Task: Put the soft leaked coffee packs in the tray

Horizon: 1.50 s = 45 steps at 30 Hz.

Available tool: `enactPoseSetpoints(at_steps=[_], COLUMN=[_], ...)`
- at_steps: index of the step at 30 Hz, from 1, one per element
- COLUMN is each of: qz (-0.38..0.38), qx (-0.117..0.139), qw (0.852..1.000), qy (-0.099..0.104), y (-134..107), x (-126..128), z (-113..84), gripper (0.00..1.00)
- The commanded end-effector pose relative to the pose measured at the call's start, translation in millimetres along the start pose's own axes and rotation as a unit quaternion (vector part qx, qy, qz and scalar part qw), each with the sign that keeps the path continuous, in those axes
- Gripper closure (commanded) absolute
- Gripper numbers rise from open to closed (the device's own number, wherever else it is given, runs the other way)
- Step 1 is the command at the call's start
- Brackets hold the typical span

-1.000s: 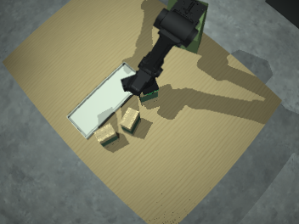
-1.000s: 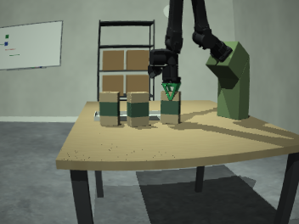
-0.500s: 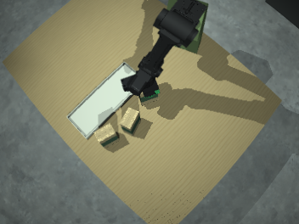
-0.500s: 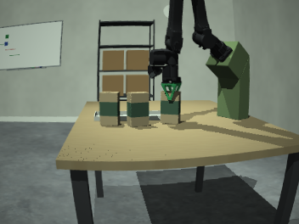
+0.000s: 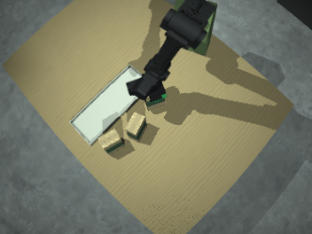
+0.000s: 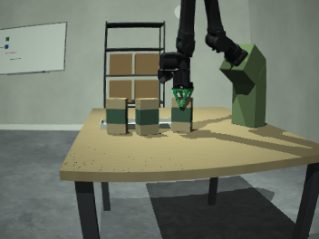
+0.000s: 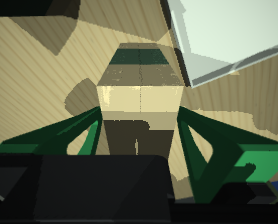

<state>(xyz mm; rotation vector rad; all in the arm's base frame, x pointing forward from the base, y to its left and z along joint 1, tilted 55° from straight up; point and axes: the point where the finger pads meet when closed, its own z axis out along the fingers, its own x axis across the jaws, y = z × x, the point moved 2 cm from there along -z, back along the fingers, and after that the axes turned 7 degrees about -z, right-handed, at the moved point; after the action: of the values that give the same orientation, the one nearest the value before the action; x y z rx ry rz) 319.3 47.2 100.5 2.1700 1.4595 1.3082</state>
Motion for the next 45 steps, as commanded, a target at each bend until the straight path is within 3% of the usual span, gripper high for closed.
enactPoseSetpoints(at_steps=[1,24,32,41,45], qz=[0.001,0.001,-0.003,-0.002,-0.007], qx=[0.003,0.003,-0.007,-0.003,-0.015], qw=[1.000,1.000,1.000,1.000,1.000], qy=[0.004,0.004,0.001,-0.001,0.005], y=[1.5,1.4,6.8,1.1,15.3], x=[4.5,4.5,1.7,-1.2,7.9], z=[3.0,3.0,-8.7,-43.5,-67.0], gripper=[0.22,0.22,0.22,0.22,0.22])
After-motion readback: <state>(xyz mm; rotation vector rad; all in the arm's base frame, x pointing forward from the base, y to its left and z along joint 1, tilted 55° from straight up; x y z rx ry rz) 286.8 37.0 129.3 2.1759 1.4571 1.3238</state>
